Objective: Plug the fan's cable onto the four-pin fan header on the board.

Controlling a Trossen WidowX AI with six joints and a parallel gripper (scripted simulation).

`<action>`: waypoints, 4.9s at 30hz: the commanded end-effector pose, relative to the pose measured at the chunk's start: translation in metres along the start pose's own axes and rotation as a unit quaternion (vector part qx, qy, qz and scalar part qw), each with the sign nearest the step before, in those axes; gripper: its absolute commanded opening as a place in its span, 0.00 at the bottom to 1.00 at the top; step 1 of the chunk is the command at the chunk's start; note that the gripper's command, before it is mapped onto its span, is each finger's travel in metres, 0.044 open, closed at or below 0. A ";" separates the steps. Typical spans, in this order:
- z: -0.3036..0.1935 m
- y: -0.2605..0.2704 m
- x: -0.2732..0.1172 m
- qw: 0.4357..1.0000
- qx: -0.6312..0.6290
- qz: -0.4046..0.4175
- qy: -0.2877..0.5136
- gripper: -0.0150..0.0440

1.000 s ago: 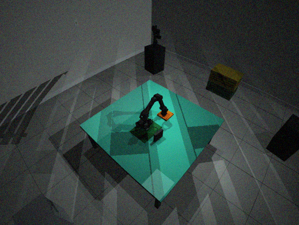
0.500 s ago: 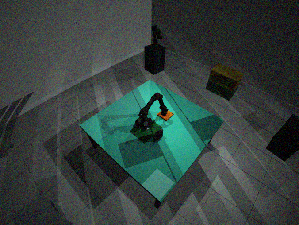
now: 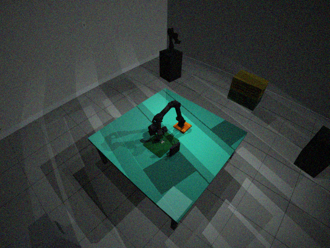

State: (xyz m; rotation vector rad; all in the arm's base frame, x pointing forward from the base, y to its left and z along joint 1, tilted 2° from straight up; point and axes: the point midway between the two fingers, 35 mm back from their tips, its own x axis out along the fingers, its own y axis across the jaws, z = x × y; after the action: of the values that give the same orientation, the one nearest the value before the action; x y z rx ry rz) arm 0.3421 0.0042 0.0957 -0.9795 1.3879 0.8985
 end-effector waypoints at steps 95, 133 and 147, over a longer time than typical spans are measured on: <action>0.008 -0.013 0.037 0.994 -0.005 0.000 0.108 0.61; 0.009 -0.012 0.059 0.994 -0.003 0.001 0.105 0.25; 0.008 -0.013 0.014 0.994 -0.004 0.000 0.107 0.25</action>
State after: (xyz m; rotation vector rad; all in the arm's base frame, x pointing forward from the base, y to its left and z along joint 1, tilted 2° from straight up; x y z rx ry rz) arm 0.3574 0.0058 0.0708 -1.1041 1.5660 0.8245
